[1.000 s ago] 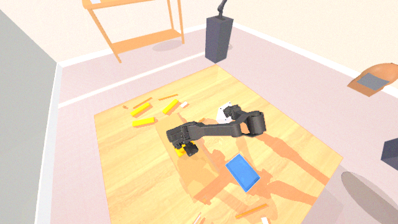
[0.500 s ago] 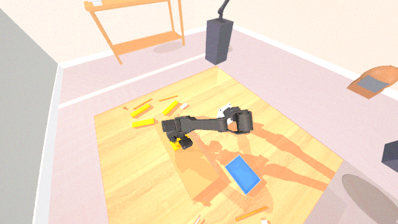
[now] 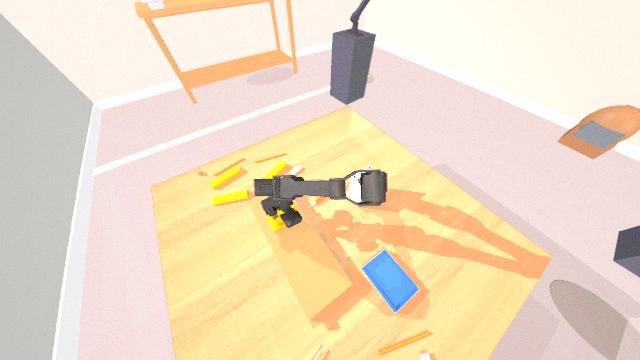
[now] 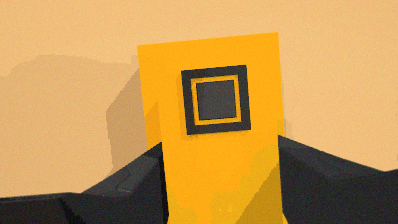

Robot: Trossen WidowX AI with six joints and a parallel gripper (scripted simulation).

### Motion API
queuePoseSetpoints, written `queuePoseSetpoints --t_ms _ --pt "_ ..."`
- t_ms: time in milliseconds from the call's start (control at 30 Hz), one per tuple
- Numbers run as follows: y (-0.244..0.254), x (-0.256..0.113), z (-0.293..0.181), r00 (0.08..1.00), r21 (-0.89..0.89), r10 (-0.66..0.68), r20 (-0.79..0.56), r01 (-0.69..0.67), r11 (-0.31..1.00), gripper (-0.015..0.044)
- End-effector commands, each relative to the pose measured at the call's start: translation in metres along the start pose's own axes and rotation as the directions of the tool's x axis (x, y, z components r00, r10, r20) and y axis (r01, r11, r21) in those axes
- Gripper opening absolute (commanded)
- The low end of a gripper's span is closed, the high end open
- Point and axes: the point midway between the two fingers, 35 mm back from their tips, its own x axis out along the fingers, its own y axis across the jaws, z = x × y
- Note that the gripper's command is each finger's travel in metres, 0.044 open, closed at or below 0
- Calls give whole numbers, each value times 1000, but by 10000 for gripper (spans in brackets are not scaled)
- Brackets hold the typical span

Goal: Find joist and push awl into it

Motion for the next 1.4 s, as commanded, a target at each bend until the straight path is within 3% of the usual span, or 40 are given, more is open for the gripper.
queuePoseSetpoints --t_ms 0,833,1367 --pt "-18 0 -1 1000 -1 -7 -2 7 1000 0" --pt "-107 -3 -1 1000 -4 -13 0 13 1000 0" --pt "-106 -8 2 1000 0 -11 3 11 1000 0"
